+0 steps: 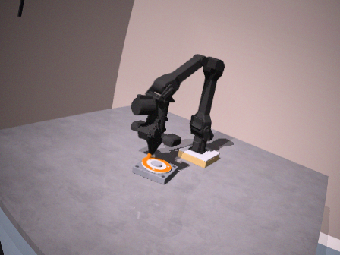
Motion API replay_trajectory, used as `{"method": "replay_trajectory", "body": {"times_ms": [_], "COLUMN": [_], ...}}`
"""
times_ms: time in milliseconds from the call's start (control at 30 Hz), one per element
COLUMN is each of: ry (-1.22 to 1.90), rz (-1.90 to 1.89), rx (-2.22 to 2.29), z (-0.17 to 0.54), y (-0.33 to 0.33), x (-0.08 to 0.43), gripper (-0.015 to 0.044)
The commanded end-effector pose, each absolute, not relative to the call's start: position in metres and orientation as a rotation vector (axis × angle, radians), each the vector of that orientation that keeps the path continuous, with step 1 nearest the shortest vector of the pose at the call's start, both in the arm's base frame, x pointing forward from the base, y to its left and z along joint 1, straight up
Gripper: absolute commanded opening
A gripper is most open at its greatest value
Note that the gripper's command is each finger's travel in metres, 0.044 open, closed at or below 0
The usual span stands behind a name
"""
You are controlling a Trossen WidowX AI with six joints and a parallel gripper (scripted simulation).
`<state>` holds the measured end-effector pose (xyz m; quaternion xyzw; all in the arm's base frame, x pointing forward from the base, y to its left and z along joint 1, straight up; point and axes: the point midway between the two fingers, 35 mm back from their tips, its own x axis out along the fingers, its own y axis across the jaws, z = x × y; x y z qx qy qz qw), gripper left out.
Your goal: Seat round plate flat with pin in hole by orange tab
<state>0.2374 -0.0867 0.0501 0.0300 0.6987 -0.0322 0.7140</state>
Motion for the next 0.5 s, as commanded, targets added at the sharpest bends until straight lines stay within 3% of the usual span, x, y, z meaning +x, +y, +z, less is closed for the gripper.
{"method": "replay_trajectory", "body": {"times_ms": [0, 467], "ry": [1.55, 1.549], "rz": [-0.071, -0.071], "rx": [0.06, 0.06], "z": [0.05, 0.051], "y": [-0.09, -0.094], "x": [0.242, 0.253], "gripper": [0.0, 0.0]}}
